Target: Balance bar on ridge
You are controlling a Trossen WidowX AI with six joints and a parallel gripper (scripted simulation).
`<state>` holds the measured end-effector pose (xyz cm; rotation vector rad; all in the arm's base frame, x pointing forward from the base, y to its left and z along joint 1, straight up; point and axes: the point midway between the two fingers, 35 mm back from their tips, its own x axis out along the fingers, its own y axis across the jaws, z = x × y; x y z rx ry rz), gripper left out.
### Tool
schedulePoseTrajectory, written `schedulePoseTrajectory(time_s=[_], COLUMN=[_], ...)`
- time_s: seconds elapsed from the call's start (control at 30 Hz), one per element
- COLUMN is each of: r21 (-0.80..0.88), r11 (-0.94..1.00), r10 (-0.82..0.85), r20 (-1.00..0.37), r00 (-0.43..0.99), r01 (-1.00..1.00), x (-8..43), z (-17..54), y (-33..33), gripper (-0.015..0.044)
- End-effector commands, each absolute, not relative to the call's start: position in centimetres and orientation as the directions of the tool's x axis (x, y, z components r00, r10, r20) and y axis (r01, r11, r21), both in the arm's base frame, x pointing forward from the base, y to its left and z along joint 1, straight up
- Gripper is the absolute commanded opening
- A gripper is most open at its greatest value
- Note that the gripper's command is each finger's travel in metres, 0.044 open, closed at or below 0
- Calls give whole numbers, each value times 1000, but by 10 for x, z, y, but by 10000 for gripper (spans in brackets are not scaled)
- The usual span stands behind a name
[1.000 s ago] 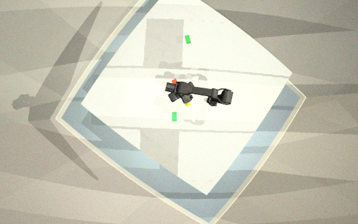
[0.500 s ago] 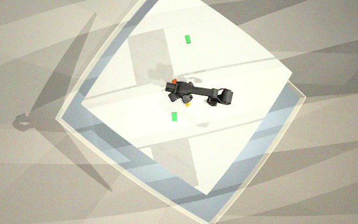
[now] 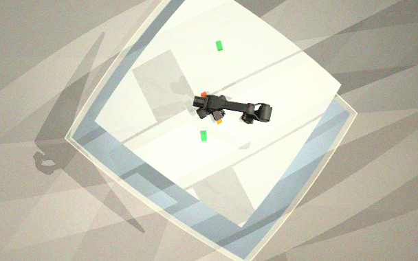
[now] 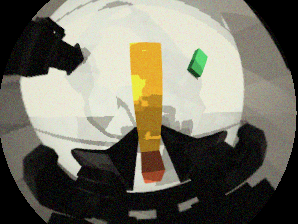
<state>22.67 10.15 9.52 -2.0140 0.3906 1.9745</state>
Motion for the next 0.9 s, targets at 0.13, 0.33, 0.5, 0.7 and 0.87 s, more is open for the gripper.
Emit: schedulePoseTrajectory(time_s=[0.13,0.33,0.5,0.7,0.87], r21=[-19,-19,-19,-19,-19], r11=[-921,-921,-921,-921,-921], r10=[10,10,10,10,10], r20=[-1000,-1000,-1000,-1000,-1000], r00=[24,23,23,23,23], r01=[-389,-389,-389,-389,-389], x=[227,227,227,226,226], z=[94,93,93,92,92], y=[101,101,101,101,101], gripper=[0,0,0,0,0])
